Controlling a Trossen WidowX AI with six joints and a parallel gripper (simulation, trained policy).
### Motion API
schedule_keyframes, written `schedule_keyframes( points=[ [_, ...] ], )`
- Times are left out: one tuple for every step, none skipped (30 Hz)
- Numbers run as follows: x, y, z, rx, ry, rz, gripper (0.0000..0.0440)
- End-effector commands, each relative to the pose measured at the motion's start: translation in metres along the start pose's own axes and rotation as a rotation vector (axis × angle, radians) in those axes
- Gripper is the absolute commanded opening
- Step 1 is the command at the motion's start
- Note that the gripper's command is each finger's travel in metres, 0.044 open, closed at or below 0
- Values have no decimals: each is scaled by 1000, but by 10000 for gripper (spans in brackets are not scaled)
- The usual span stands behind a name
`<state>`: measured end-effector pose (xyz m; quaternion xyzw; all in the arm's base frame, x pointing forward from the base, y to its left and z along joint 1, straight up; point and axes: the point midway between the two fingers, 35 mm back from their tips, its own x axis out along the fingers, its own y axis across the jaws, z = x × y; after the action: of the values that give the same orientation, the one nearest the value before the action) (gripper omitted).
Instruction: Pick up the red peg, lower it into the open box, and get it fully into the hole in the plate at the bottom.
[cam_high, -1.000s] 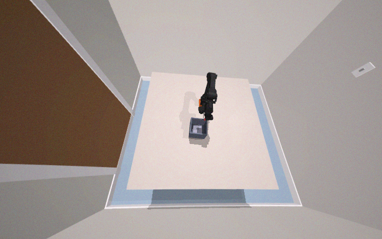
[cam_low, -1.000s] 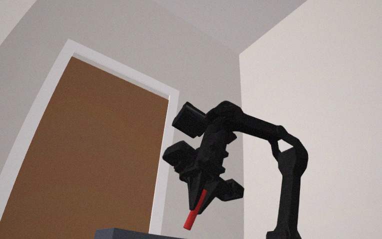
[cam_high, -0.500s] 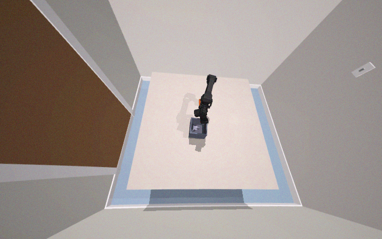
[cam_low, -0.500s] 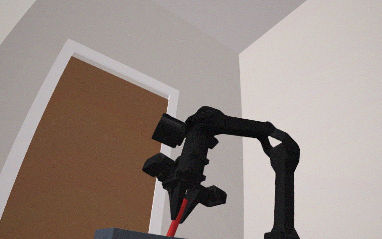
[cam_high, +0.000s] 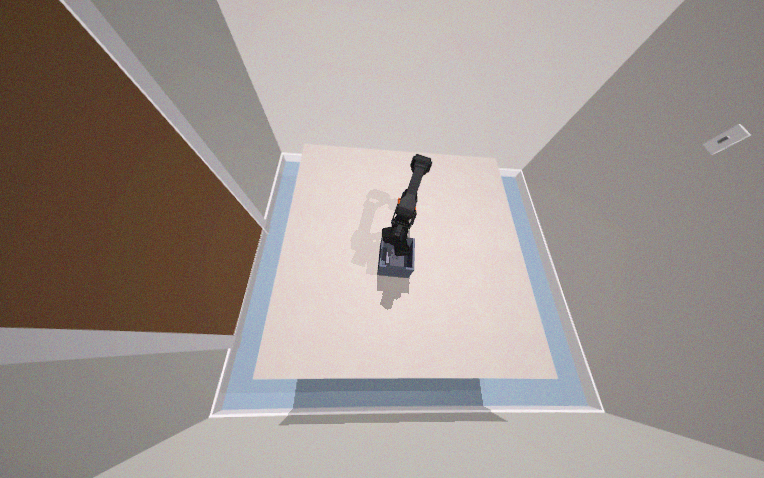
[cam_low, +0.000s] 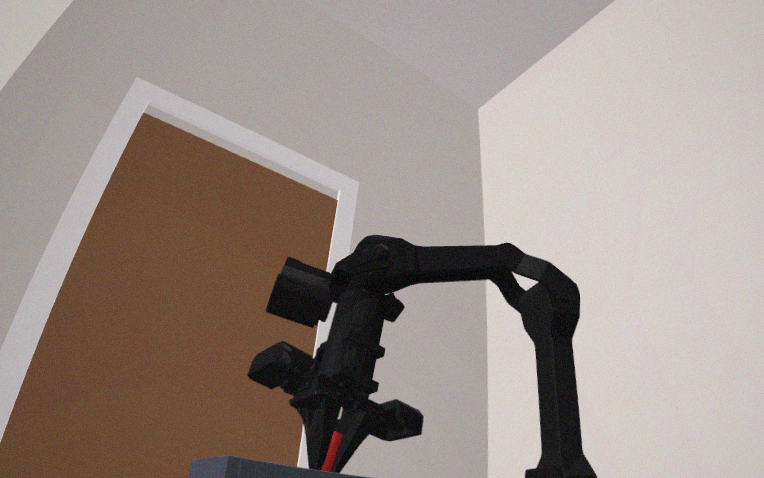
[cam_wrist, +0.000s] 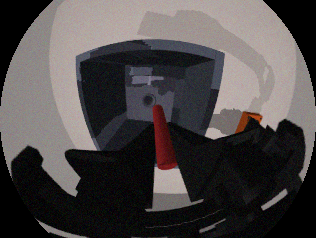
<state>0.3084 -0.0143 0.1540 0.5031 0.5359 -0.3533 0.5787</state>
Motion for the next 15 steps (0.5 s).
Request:
schedule_keyframes(
  points=[
    [14,-1,2,-5,24,-20,0],
    [17,0,2,-7,28,-22,0],
    [20,1,2,-9,33,-23,0],
    [22,2,2,-12,37,-23,0],
    [25,3,2,-15,41,-23,0],
    [27,4,2,-19,45,-23,0],
    [30,5,2,-23,49,-22,0],
    [32,6,2,-28,52,-21,0],
    [35,7,2,-34,55,-21,0],
    [37,8,3,-39,58,-22,0],
    [40,8,3,-45,61,-24,0],
    [43,9,3,-51,63,-25,0],
    [46,10,3,-56,65,-27,0],
    [49,10,3,-62,67,-28,0],
    [52,11,3,-68,69,-29,0]
  ],
)
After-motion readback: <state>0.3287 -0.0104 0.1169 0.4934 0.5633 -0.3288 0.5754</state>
